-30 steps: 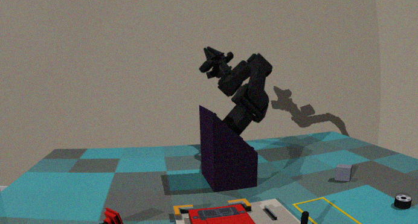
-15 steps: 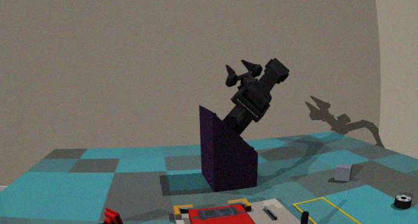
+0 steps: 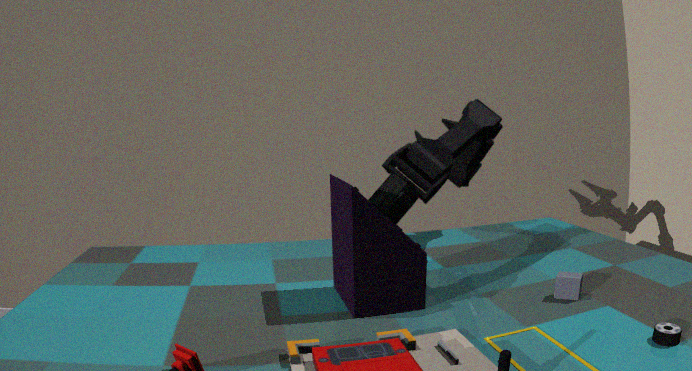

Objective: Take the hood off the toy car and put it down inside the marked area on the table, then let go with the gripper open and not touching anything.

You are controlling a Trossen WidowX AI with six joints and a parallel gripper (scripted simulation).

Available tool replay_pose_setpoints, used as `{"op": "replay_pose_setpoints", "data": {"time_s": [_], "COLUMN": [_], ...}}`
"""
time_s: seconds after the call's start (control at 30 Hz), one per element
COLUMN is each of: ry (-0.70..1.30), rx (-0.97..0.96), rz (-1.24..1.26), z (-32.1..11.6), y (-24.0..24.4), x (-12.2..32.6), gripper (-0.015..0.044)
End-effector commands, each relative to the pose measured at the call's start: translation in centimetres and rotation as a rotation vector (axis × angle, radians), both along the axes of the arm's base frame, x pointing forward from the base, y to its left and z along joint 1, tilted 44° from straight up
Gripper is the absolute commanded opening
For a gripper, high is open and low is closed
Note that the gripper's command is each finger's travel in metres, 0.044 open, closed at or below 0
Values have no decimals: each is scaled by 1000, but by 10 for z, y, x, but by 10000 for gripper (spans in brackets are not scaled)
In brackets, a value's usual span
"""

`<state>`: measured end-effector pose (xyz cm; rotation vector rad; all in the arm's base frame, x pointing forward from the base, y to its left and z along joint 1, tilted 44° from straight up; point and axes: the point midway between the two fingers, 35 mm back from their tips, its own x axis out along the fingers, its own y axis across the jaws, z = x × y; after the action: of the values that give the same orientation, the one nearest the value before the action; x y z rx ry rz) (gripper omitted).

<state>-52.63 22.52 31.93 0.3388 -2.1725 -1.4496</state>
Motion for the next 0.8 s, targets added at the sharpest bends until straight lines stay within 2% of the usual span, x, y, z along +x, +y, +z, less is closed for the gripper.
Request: {"op": "replay_pose_setpoints", "data": {"time_s": [0.0,0.37,0.77], "ry": [19,53,49], "rx": [37,160,315], "rz": [-101,-380,-689], "z": [9,34,59], "y": [33,118,194], "x": [18,81,170], "gripper": [440,440,440]}}
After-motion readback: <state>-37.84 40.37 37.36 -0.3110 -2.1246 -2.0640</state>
